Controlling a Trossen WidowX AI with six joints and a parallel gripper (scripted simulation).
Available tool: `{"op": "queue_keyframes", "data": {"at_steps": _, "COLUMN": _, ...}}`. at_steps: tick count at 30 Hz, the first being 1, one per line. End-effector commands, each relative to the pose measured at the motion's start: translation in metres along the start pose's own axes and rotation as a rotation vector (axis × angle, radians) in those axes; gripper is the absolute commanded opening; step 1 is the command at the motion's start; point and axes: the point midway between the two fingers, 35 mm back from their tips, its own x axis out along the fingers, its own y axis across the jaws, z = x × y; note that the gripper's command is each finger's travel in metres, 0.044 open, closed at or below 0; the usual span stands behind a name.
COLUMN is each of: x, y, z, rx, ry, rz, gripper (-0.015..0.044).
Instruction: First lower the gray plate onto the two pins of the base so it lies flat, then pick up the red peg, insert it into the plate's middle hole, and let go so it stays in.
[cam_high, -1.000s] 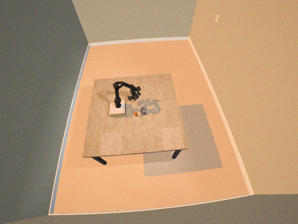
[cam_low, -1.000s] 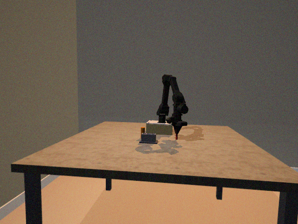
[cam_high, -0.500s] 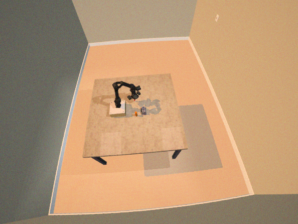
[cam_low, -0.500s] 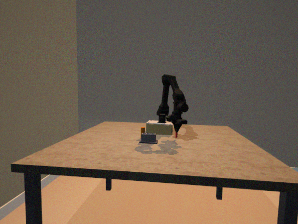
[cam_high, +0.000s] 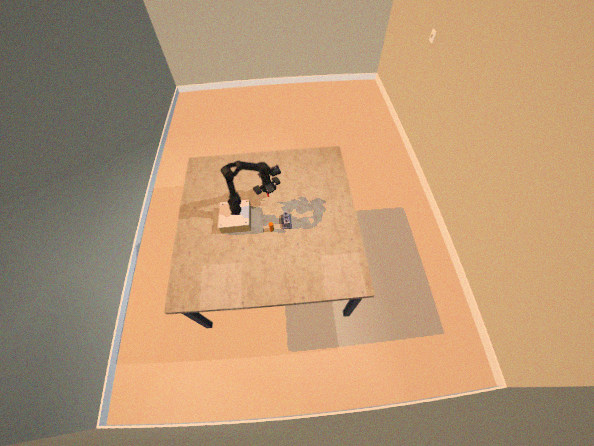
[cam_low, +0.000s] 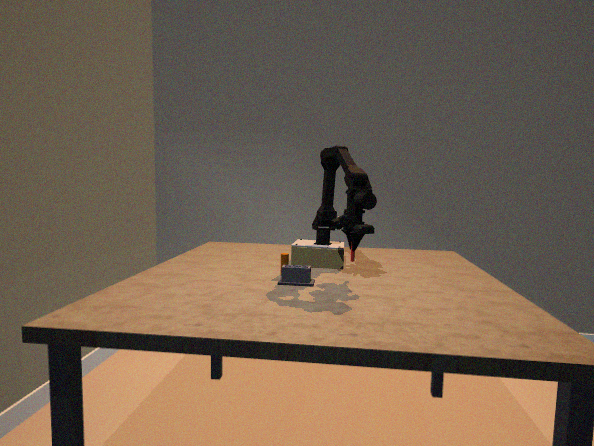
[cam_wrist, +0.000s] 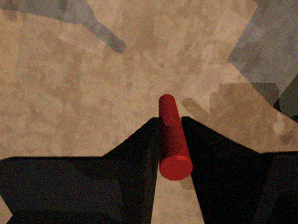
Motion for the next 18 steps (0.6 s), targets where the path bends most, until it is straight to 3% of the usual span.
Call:
{"op": "queue_keyframes", "data": {"at_steps": 1, "x": -0.02, "y": 0.003, "z": -0.001, "rx": -0.005, "ry": 0.003, "rz": 0.02, "gripper": 0.0}}
{"op": "queue_keyframes", "data": {"at_steps": 18, "x": -0.012, "y": 0.013, "z": 0.032, "rx": -0.005, "ry": -0.005, "rz": 0.002, "gripper": 0.0}}
